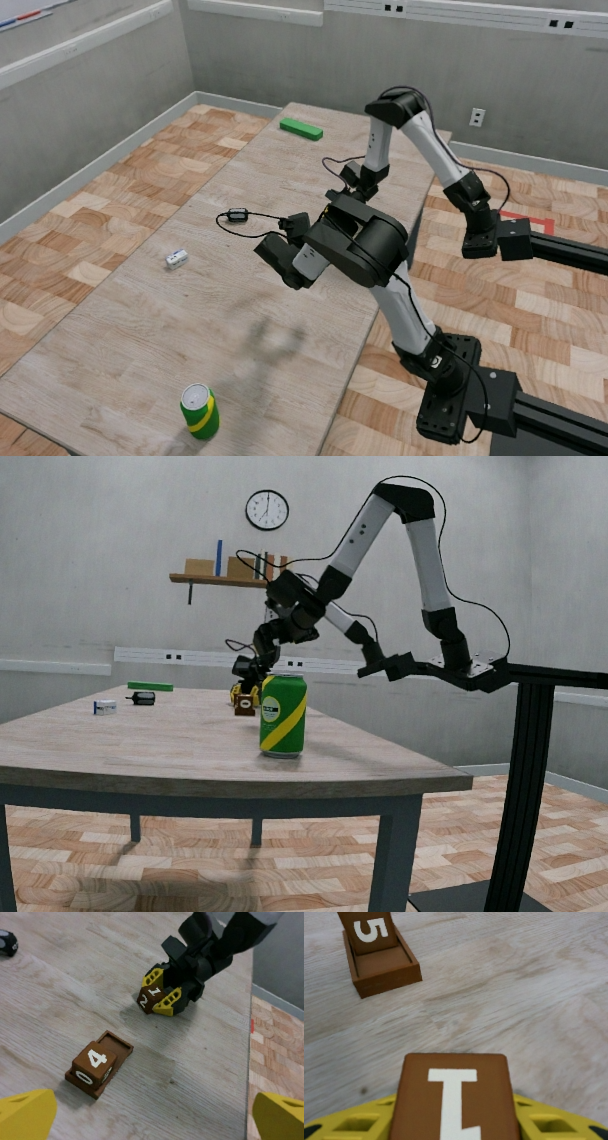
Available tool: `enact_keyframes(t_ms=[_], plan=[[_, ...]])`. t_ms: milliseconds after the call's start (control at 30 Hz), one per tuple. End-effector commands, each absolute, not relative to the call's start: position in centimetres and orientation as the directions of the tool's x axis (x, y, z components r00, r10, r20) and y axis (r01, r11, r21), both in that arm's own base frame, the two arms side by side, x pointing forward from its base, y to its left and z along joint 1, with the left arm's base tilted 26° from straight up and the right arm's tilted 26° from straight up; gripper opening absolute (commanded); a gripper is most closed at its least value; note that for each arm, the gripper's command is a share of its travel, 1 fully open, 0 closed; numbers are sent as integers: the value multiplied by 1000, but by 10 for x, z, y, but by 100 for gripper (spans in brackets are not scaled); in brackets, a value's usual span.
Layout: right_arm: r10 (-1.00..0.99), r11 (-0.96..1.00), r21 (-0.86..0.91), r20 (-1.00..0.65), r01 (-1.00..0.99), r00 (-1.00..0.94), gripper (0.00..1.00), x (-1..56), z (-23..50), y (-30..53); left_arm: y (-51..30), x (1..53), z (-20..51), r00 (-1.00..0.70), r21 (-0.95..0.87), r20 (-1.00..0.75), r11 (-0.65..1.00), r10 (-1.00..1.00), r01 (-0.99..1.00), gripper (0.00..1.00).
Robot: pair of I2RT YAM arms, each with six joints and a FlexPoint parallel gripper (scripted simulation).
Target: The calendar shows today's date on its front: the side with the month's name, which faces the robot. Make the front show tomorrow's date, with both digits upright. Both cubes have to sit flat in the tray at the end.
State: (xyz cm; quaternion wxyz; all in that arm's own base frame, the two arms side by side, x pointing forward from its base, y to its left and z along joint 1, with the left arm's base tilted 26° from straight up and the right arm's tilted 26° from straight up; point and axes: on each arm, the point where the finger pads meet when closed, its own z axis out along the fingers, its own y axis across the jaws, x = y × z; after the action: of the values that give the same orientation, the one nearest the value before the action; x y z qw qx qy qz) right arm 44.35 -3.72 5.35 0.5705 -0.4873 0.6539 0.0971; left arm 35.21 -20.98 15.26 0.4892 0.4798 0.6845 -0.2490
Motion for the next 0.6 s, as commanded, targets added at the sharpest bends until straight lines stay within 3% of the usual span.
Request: enact_keyframes(t_ms=[0, 67, 100, 167, 200, 233, 267, 567], plan=[[-535, 495, -458, -831, -738, 156, 31, 450, 61, -34, -215, 354, 162, -34, 151, -914, 417, 405, 896, 100], [-535, 495, -458, -830, -738, 156, 31, 449, 61, -34, -215, 354, 162, -33, 153, -914, 417, 405, 896, 100], [-531, 496, -452, -833, -741, 152, 42, 447, 60, -35, -215, 354, 162, -32, 153, -914, 416, 405, 896, 100], [-531, 496, -452, -833, -741, 152, 42, 447, 60, -35, -215, 354, 162, -32, 153, -914, 416, 405, 896, 100], [-532, 497, -451, -833, -741, 150, 53, 448, 60, -35, -214, 354, 161, -33, 153, -913, 417, 406, 896, 100], [-535, 497, -454, -831, -739, 151, 54, 449, 60, -35, -213, 353, 159, -41, 145, -912, 414, 407, 899, 100], [-534, 496, -458, -831, -738, 156, 65, 445, 65, -36, -213, 353, 159, -41, 145, -912, 414, 407, 899, 100], [-550, 485, -506, -810, -713, 201, 66, 420, 88, -54, -213, 353, 159, -41, 145, -912, 414, 407, 899, 100]])
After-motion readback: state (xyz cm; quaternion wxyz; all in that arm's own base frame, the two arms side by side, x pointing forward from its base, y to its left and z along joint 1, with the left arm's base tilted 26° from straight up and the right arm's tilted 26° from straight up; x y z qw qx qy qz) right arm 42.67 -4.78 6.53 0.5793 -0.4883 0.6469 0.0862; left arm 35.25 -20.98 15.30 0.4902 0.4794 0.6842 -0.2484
